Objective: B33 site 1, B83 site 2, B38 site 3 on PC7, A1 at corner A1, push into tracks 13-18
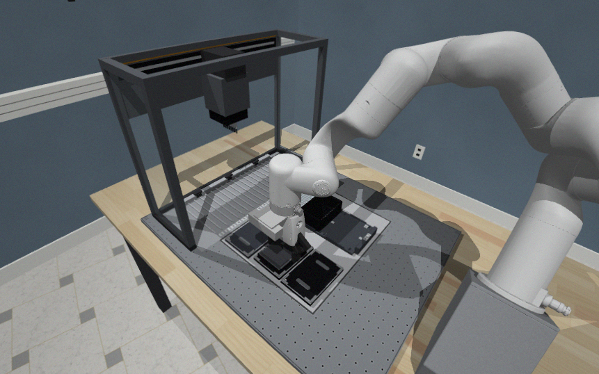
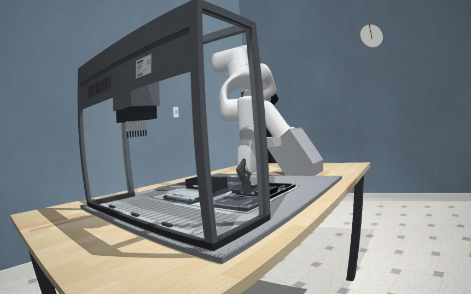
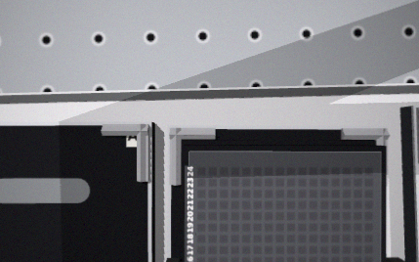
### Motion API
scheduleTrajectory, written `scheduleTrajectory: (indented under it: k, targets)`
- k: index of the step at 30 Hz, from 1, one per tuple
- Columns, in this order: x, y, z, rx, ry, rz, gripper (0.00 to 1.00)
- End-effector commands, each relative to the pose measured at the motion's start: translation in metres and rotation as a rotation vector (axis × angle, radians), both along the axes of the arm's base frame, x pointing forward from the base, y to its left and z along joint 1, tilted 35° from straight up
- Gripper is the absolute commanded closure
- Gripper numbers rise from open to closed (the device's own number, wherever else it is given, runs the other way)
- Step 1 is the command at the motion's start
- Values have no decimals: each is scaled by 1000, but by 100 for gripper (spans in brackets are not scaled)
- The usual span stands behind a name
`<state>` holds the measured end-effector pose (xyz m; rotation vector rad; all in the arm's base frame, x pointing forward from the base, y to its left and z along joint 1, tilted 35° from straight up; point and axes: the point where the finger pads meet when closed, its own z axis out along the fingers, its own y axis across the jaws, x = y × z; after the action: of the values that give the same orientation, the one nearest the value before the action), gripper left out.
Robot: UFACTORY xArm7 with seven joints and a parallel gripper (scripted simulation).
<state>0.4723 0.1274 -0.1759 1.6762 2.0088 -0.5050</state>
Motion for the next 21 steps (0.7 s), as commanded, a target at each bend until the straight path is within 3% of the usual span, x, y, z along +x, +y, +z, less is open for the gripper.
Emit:
scheduleTrajectory:
  k: [1, 21]
  targets:
    - [1, 2, 1, 3, -3, 2, 100]
    - [0, 8, 9, 3, -3, 2, 100]
